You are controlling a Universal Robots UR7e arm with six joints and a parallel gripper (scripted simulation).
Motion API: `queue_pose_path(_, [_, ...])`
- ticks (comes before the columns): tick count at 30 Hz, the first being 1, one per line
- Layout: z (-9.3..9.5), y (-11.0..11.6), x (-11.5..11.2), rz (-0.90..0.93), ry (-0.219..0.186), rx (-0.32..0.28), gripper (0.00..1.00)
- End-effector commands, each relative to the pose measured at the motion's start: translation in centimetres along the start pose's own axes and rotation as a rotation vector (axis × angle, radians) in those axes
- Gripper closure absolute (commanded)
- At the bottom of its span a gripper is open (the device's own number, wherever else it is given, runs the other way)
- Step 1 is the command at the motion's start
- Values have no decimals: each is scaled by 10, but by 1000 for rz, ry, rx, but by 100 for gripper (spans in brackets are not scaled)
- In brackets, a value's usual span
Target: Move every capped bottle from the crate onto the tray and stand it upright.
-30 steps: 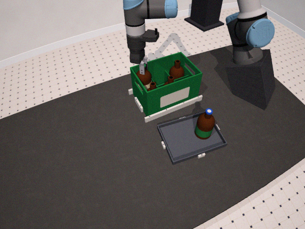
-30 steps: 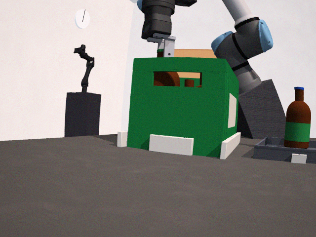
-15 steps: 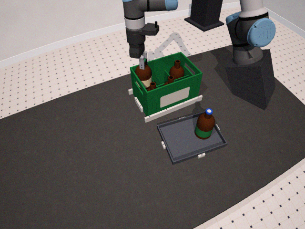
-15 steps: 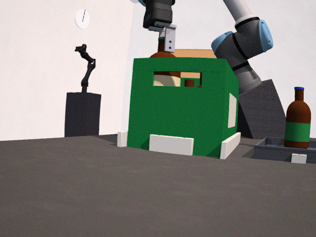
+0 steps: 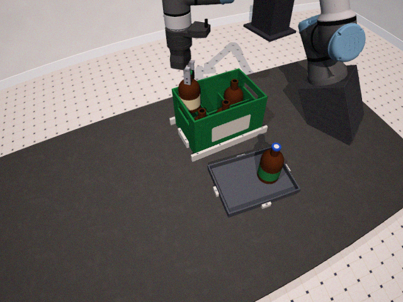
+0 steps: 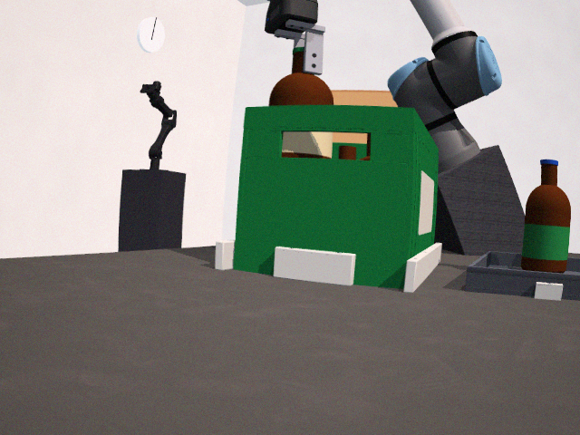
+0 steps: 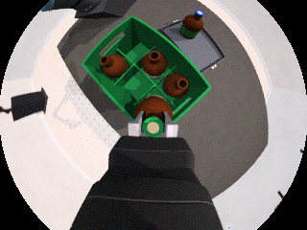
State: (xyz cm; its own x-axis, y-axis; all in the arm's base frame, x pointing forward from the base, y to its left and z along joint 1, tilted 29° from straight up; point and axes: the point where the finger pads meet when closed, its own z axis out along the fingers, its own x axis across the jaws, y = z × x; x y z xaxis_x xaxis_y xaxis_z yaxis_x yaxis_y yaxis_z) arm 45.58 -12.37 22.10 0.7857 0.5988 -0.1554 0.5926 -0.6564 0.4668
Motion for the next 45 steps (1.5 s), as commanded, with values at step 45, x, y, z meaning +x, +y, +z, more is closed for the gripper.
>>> queue_pose_path(45, [-78, 1, 1, 1, 1, -1, 100])
